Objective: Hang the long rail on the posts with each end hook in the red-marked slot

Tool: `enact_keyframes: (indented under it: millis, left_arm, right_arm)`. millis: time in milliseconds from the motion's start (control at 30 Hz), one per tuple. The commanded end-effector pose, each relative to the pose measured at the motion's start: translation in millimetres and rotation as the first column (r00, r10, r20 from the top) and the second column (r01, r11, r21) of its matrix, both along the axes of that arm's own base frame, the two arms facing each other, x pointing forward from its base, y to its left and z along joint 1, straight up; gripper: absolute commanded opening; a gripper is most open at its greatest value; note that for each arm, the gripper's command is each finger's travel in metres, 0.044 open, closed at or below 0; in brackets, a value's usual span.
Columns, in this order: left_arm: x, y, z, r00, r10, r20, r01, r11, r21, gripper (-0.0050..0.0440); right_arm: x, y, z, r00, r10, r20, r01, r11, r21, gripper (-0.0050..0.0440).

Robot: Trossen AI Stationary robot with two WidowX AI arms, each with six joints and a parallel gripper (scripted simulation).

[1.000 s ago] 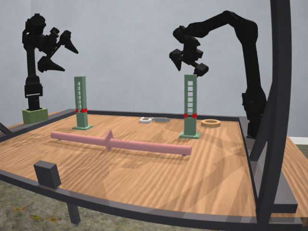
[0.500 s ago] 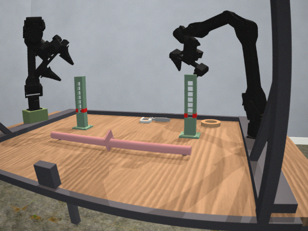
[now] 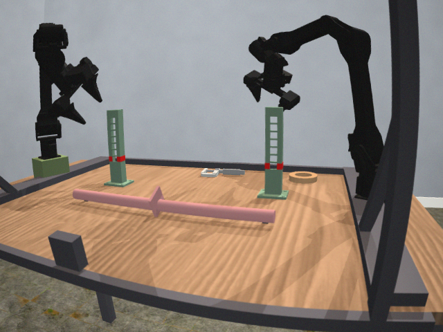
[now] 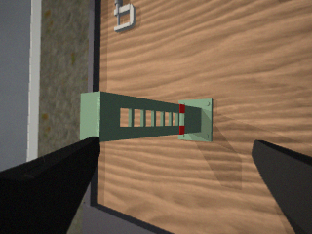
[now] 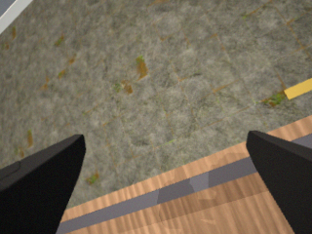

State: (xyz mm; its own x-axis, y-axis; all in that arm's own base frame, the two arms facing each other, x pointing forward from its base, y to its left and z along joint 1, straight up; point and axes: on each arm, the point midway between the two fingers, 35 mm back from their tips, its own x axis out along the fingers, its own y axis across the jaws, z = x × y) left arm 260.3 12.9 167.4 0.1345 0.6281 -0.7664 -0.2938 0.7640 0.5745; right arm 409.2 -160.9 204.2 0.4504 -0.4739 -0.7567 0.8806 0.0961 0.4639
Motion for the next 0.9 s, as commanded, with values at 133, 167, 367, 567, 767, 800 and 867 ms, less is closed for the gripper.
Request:
enact_keyframes:
  millis: [133,167,367,567,767,800,867]
  left_arm:
    - [3.2,-1.8,3.9,1.000,0.020,0.017,-0.019,1.000,-0.016,0.0440]
    - [2.7,-1.3,3.3,1.000,0.019,0.014,-0.019,1.000,-0.012,0.0440]
    - [4.0,-1.7,-1.3,1.000,0.019,0.001,-0.019,0.999,-0.032,0.0368]
    - [16.0,-9.1,-46.0,0.994,0.050,-0.093,-0.071,0.970,-0.234,0.0225]
    - [29.8,-15.3,-70.2,0.991,0.053,-0.124,-0.097,0.920,-0.380,0.0225]
    - [33.4,-17.0,-79.2,0.990,0.052,-0.135,-0.105,0.898,-0.428,0.0225]
    - [39.5,-19.5,-92.0,0.988,0.048,-0.146,-0.115,0.859,-0.499,0.0225]
  right_arm:
    - [-0.2,0.0,13.6,0.999,0.000,0.033,0.000,1.000,-0.009,0.0440]
    - [-0.2,0.0,13.6,0.999,0.000,0.033,0.000,1.000,-0.009,0.0440]
    - [0.3,8.6,9.1,0.999,0.036,0.021,-0.036,0.999,-0.003,0.0368]
    - [12.6,79.3,-9.3,0.943,0.332,-0.022,-0.331,0.943,0.041,0.0225]
    - [14.3,127.5,-26.3,0.854,0.518,-0.050,-0.514,0.854,0.078,0.0225]
    - [12.6,144.5,-27.6,0.814,0.579,-0.047,-0.574,0.814,0.084,0.0225]
    - [9.3,171.0,-34.7,0.742,0.668,-0.052,-0.662,0.743,0.102,0.0225]
